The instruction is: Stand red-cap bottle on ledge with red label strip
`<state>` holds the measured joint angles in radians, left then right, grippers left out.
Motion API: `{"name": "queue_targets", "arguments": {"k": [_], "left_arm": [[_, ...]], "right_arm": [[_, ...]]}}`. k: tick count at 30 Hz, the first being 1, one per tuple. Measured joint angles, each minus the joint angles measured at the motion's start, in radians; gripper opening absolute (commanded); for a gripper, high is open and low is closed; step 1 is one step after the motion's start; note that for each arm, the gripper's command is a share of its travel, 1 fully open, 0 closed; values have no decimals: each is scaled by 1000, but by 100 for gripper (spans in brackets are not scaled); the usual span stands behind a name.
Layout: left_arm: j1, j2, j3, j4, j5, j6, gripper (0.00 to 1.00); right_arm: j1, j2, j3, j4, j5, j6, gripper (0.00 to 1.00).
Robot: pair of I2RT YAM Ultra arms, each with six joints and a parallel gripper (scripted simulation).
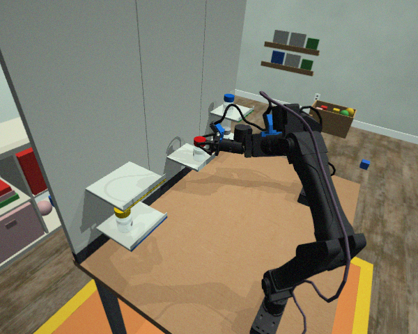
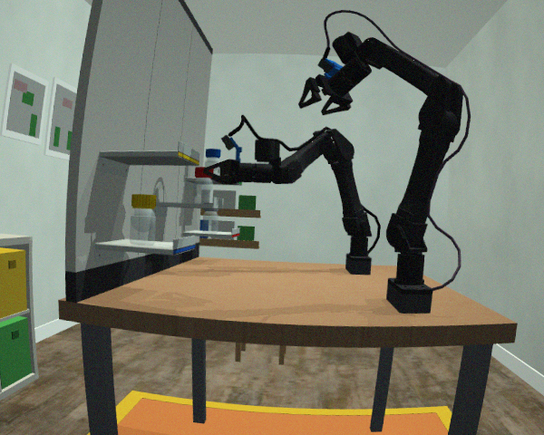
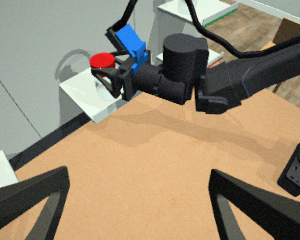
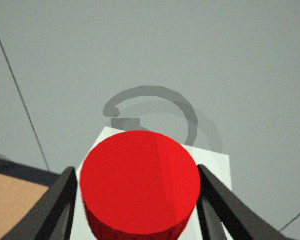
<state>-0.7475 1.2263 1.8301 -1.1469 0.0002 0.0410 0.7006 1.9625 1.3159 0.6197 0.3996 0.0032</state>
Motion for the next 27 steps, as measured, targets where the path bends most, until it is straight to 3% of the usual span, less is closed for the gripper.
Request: {"name": "queue_targets", "arguments": {"k": [12,16,20,27], "left_arm": [[0,0,0,0,0,0,89],[0,0,0,0,0,0,89],[0,0,0,0,0,0,89],[0,0,0,0,0,0,89]], "right_arm": [[0,0,0,0,0,-1,51],[0,0,0,0,0,-1,6],[0,0,0,0,0,-1,49],[0,-21,42,-100,0,-1,49]]}}
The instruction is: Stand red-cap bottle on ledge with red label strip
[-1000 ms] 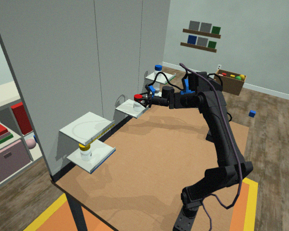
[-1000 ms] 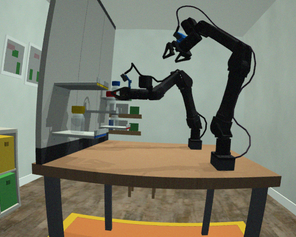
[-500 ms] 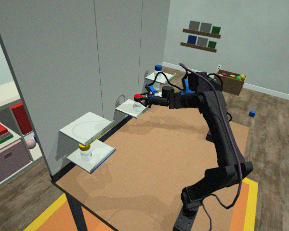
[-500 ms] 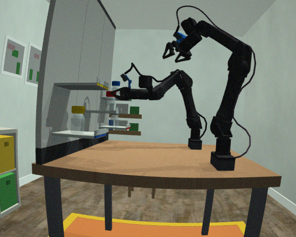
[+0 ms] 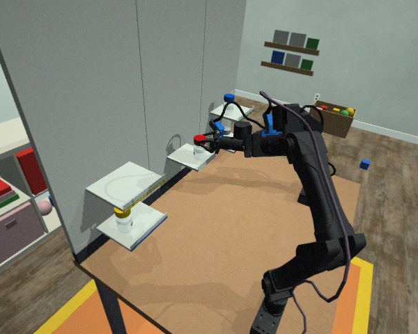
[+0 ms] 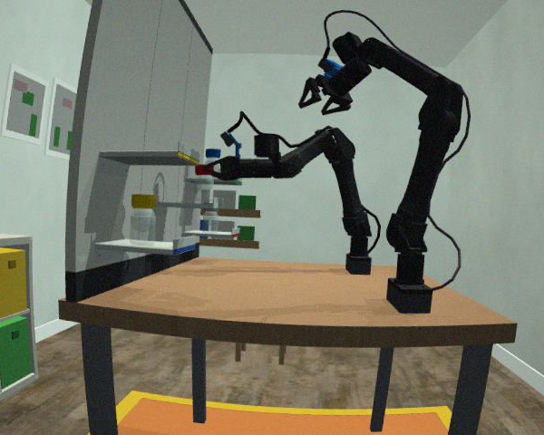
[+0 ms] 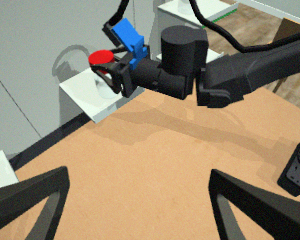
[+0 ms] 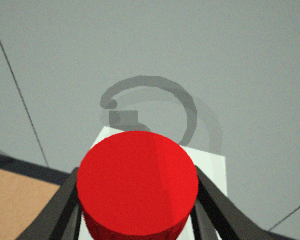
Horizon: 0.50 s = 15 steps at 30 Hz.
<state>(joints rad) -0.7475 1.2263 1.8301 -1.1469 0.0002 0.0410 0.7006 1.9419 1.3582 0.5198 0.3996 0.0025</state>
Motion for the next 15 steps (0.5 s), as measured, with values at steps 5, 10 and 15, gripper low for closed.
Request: {"name": "queue_targets", "arguments": {"k": [5,10,15], "left_arm": [[0,0,0,0,0,0,89],[0,0,0,0,0,0,89],[0,0,0,0,0,0,89]], "right_arm": [[0,-28,84,-121,0,-1,49],[0,-57,195,-206,0,-1,49],[-5,-64,218,-218,-31,-1,49]]}}
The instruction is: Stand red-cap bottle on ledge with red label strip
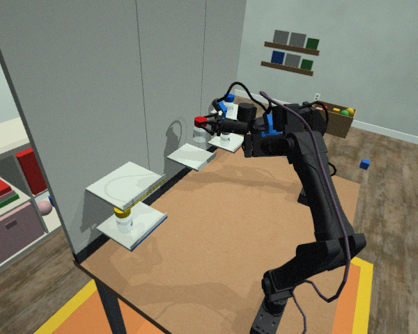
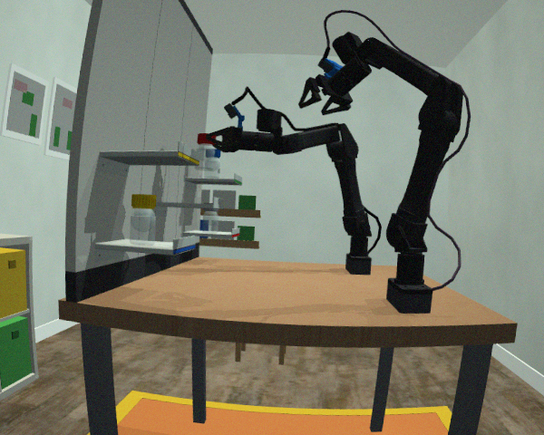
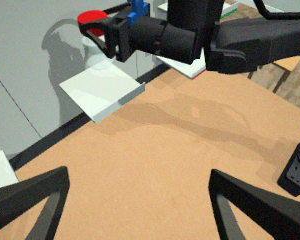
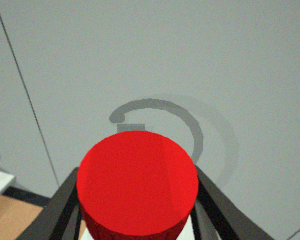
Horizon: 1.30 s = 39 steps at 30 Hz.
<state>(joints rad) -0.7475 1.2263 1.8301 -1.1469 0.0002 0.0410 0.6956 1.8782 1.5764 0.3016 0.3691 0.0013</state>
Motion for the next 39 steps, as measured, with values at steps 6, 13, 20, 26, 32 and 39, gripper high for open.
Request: {"name": "queue_targets", "arguments": {"k": [6,13,20,26,32,39], "left_arm": [[0,0,0,0,0,0,89],[0,0,0,0,0,0,89],[0,0,0,0,0,0,89],[0,0,0,0,0,0,89],[0,0,0,0,0,0,89],[0,0,0,0,0,0,89]], "right_arm": [[-49,-34,-74,-2,-95,6,49],[-238,-225,-353,36,-282,16,49],[-420,-432,-616,109,-478,29,49],[-577,-612,-884,190,-675,10,49],[-792,-670,-1054,236,-870,-86,49],[-978,-671,-1126,400,-1022,-122,49]]}}
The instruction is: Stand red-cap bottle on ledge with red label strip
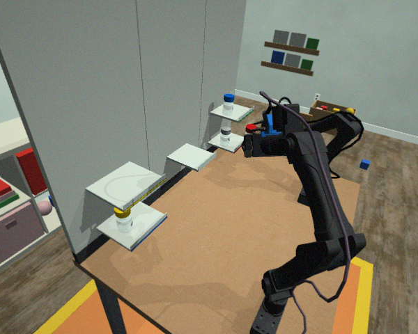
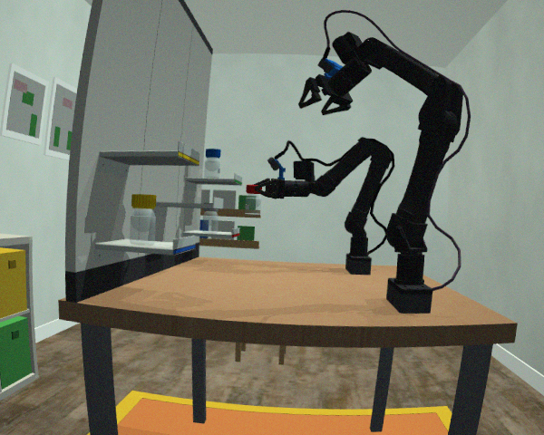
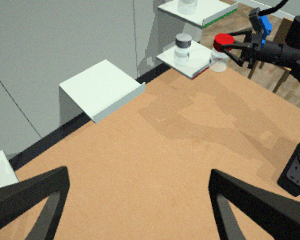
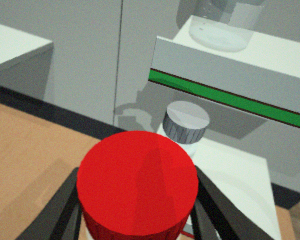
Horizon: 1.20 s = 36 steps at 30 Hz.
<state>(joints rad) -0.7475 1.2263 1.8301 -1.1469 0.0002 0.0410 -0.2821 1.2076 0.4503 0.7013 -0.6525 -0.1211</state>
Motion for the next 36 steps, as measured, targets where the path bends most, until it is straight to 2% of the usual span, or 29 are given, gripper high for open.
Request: {"name": "queue_targets", "arguments": {"k": [5,10,17,22,25,31,36], "left_arm": [[0,0,0,0,0,0,89],[0,0,0,0,0,0,89],[0,0,0,0,0,0,89],[0,0,0,0,0,0,89],[0,0,0,0,0,0,89],[0,0,0,0,0,0,89],[0,0,0,0,0,0,89]], "right_arm": [[-177,70,-26,89,-117,7,49],[-291,170,-26,126,-215,22,49],[-347,211,-26,194,-276,62,49],[-364,228,-26,215,-278,76,49],[-357,222,-37,222,-238,85,49],[-294,152,-97,219,-69,102,49],[-168,50,-166,194,150,112,49]]}}
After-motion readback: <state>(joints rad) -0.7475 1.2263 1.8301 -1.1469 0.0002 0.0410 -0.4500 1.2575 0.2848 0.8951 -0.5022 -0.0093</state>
